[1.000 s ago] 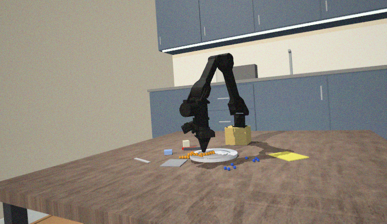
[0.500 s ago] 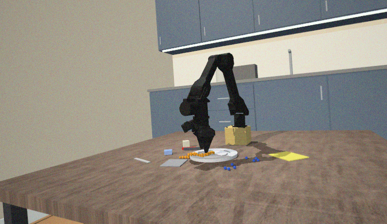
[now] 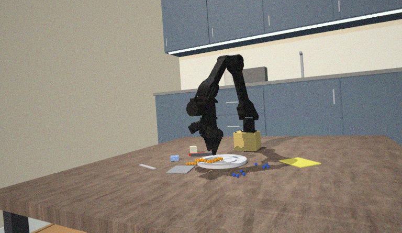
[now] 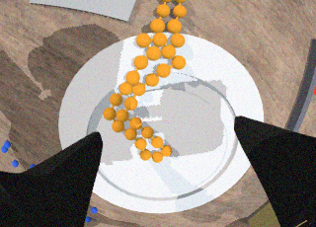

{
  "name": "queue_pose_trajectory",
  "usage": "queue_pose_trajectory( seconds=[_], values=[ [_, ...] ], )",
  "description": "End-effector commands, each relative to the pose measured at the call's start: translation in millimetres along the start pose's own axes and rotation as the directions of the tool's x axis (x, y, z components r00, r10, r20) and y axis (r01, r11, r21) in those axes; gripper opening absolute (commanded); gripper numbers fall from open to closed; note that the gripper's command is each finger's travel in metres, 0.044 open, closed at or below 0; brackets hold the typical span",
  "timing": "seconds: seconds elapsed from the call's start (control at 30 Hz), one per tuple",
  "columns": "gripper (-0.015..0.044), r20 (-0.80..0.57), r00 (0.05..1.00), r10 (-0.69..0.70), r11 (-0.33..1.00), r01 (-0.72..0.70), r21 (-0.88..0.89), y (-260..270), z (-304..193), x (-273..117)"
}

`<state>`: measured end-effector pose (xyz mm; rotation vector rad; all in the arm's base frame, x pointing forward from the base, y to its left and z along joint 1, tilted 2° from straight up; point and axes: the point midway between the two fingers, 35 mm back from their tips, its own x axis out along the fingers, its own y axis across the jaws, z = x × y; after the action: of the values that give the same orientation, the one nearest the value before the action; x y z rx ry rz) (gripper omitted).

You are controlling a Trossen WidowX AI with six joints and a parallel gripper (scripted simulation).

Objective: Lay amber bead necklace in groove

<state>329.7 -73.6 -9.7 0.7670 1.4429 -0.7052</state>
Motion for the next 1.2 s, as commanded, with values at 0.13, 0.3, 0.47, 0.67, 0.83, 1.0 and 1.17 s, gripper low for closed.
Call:
queue_pose_trajectory(
  seconds=[0.13, 0.3, 0.47, 0.67, 0.83, 1.0, 1.17],
  values=[
    [0.044, -0.001, 1.0, -0.001, 1.0, 0.001, 0.001, -0.2, -0.2, -0.4],
    [0.044, -0.001, 1.0, -0.001, 1.0, 0.001, 0.001, -0.2, -0.2, -0.4],
    [0.0387, -0.001, 1.0, -0.001, 0.998, 0.001, -0.06, -0.5, 1.7, -0.9],
    [0.025, 0.0, 1.0, -0.001, 0.825, 0.001, -0.565, -3.2, 18.6, -5.0],
    [0.025, 0.001, 1.0, -0.001, 0.486, 0.002, -0.874, -6.5, 33.0, -8.4],
    [0.025, 0.002, 1.0, -0.002, 0.044, 0.002, -0.999, -10.6, 47.2, -11.8],
    [0.025, 0.003, 1.0, -0.002, -0.185, 0.002, -0.983, -13.0, 54.2, -13.4]
  ],
)
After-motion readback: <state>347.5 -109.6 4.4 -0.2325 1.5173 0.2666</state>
